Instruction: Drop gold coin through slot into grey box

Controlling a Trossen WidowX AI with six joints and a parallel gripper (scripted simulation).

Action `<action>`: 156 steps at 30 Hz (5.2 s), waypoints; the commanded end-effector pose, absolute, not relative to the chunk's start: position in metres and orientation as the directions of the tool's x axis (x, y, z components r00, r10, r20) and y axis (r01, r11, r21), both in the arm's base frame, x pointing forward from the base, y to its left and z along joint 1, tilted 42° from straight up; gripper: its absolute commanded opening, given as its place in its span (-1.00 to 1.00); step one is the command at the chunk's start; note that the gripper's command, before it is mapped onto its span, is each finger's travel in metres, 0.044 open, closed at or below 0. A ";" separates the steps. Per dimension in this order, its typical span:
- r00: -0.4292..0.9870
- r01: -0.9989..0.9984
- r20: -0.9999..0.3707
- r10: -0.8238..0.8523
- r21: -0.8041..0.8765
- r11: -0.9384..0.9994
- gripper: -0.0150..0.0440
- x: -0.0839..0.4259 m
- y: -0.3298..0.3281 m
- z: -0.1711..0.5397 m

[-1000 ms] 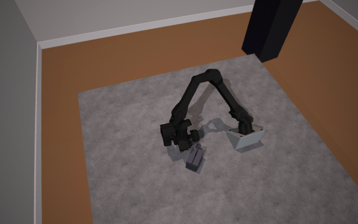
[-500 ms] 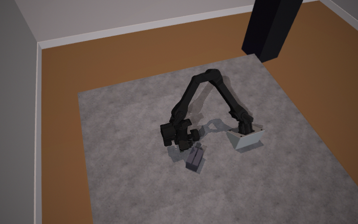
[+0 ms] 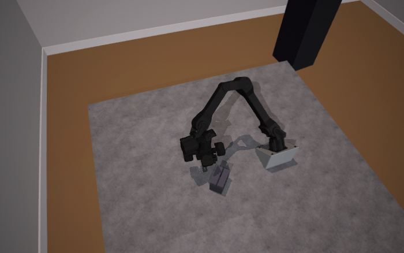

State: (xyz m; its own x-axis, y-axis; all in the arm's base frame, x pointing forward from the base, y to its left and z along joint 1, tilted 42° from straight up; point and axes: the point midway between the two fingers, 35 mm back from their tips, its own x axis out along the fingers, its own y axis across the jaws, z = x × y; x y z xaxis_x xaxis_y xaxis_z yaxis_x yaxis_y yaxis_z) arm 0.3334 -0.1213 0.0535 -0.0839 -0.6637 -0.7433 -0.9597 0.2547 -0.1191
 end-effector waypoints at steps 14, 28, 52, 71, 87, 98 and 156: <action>-0.083 -0.958 -0.745 -0.662 -0.123 0.259 -0.49 0.335 -0.092 0.088; -0.084 -0.859 -0.745 -0.662 -0.283 0.427 -0.49 0.330 -0.084 0.094; -0.083 -0.630 -0.747 -0.660 -0.473 0.615 -0.49 0.325 -0.072 0.085; -0.082 -0.631 -0.752 -0.654 -0.469 0.618 -0.49 0.325 -0.034 0.052; -0.083 -0.631 -0.751 -0.655 -0.470 0.618 -0.49 0.318 -0.003 0.025; -0.075 -0.632 -0.751 -0.656 -0.473 0.614 -0.49 0.318 0.002 0.024; -0.070 -0.635 -0.751 -0.657 -0.475 0.610 -0.49 0.314 -0.001 0.011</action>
